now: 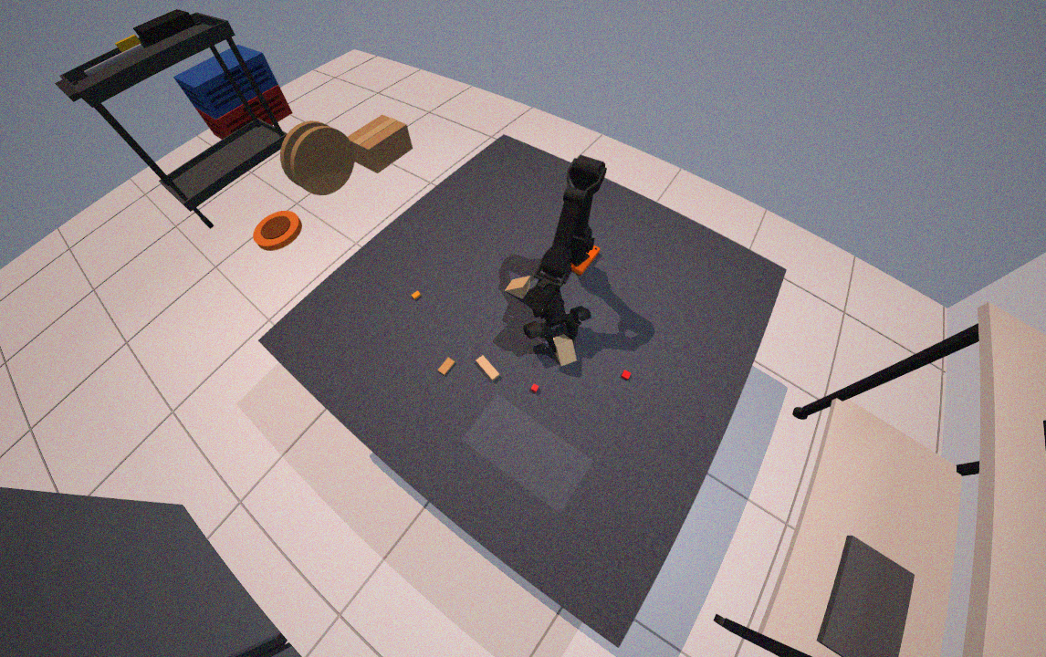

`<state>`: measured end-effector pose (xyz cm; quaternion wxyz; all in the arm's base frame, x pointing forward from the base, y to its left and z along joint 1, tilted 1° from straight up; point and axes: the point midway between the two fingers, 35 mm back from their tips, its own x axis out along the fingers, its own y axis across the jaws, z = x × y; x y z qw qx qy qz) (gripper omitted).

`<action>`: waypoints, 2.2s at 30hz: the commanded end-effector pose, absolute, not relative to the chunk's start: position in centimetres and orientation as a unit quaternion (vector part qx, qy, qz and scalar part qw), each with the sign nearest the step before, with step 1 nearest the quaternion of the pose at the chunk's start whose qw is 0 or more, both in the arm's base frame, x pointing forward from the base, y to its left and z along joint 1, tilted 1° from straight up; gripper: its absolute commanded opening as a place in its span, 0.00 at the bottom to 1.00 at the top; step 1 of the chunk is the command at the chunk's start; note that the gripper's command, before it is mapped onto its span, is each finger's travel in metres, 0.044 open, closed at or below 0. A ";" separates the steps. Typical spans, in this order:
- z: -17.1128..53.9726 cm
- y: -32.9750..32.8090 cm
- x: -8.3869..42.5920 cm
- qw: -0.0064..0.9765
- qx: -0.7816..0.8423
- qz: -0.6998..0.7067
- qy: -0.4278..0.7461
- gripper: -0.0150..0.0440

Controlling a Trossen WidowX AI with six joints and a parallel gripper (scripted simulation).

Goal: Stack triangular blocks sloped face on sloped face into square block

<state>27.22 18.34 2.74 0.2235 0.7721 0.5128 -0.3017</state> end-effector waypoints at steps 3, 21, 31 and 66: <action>4.5 18.5 27.6 0.224 0.773 -0.300 0.513 0.25; 12.7 18.4 27.0 0.224 0.773 -0.300 0.513 0.25; 12.8 18.4 26.9 0.224 0.773 -0.300 0.513 0.25; 12.2 19.3 27.4 0.580 0.523 -0.104 0.616 0.25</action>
